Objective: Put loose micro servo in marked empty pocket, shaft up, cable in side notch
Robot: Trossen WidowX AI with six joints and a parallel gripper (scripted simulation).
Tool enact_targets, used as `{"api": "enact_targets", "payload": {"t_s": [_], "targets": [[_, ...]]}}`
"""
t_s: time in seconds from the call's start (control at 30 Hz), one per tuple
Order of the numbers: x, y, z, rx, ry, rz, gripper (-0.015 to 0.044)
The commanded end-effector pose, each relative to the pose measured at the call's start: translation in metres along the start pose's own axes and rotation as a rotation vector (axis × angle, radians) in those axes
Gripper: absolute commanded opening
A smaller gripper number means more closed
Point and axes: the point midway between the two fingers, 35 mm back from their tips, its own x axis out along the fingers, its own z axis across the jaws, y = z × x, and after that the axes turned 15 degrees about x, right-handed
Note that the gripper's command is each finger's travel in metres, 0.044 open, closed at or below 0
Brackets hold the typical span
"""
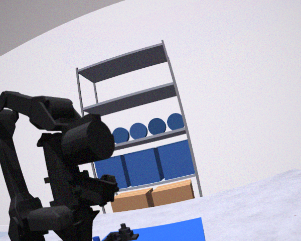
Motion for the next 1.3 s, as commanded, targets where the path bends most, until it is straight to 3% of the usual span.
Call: {"api": "enact_targets", "payload": {"t_s": [0.0,0.8,1.03,1.27], "targets": [[0.004,0.000,0.000,-0.002,-0.001,0.001,0.0000],[0.023,0.000,0.000,-0.002,-0.001,0.001,0.0000],[0.021,0.000,0.000,-0.002,-0.001,0.001,0.0184],[-0.012,0.001,0.000,-0.002,-0.001,0.001,0.0188]]}}
